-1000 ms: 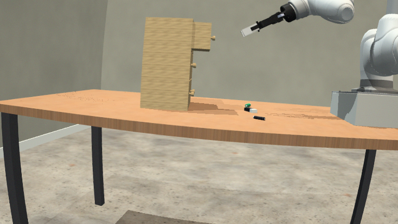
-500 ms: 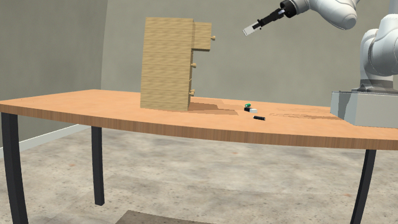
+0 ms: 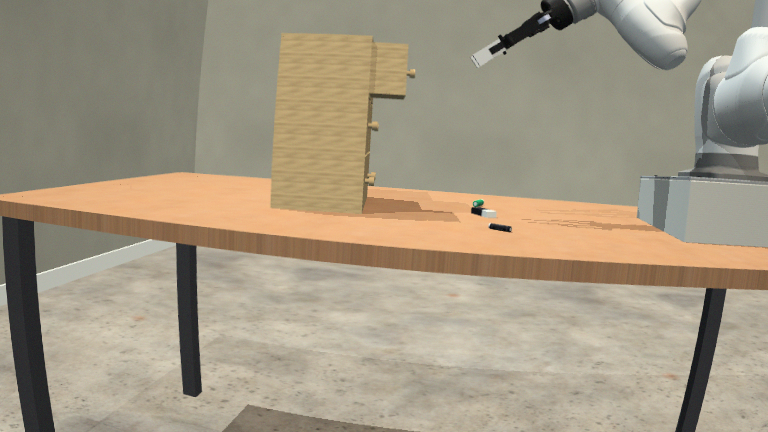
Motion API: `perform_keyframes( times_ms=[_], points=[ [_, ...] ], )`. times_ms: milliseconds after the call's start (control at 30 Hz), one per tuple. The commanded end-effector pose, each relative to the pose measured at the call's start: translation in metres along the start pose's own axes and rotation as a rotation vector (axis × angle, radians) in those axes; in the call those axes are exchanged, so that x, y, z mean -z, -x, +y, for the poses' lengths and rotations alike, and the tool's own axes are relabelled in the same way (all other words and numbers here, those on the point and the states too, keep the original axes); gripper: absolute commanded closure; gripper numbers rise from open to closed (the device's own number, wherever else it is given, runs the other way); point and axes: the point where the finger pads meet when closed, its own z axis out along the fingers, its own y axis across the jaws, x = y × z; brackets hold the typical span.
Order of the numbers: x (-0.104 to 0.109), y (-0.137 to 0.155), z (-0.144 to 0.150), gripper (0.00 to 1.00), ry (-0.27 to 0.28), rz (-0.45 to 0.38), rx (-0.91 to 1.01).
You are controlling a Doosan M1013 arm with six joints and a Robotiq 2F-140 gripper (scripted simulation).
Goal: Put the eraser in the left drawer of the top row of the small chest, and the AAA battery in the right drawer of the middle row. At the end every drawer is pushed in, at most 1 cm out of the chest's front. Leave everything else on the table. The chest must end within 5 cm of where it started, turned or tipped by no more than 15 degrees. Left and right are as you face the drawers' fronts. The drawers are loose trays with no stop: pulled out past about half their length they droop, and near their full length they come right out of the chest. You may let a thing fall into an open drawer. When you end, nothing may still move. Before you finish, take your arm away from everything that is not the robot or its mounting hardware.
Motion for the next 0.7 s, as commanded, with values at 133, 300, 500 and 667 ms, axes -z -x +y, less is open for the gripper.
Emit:
perform_keyframes(
  times_ms=[133, 300, 500, 667],
  points=[
    [0.005, -0.002, 0.0, 0.8, -0.027, -0.077, -0.001],
    [0.009, -0.002, 0.001, 0.8, -0.023, -0.109, -0.001],
    [0.013, -0.002, 0.001, 0.8, -0.023, -0.148, -0.001],
    [0.023, -0.004, 0.002, 0.8, -0.023, -0.233, 0.0]
  ],
)
